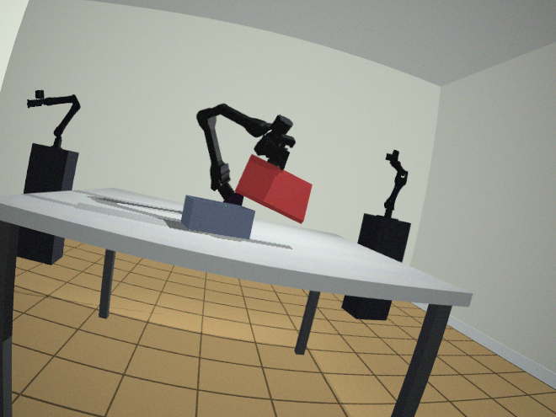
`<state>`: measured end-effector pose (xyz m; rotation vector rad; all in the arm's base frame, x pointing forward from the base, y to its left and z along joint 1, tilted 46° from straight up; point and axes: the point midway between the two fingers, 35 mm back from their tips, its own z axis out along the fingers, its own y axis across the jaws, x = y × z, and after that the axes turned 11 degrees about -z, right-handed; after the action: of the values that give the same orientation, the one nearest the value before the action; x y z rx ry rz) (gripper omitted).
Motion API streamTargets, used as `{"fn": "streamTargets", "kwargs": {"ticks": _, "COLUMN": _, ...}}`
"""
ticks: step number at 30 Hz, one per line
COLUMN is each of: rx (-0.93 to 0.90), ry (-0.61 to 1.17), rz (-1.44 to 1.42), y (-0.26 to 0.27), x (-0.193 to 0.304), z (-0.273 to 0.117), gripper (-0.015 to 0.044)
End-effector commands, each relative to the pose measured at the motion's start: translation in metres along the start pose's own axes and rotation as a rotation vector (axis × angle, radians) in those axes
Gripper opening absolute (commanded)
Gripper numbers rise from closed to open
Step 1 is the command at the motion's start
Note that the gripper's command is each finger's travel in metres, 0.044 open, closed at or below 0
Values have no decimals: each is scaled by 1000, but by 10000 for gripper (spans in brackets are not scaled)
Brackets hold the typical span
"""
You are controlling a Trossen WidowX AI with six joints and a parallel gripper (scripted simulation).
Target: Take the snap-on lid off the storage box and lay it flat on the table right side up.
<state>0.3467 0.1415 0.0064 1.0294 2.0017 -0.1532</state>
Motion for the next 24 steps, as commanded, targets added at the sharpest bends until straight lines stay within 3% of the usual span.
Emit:
{"fn": "streamTargets", "kwargs": {"ticks": 1, "rx": -8, "ry": -3, "rz": 9, "y": 5, "x": 9, "z": -2, "gripper": 0}}
{"fn": "streamTargets", "kwargs": {"ticks": 24, "rx": -10, "ry": -1, "rz": 11, "y": 14, "x": 54, "z": -3, "gripper": 0}}
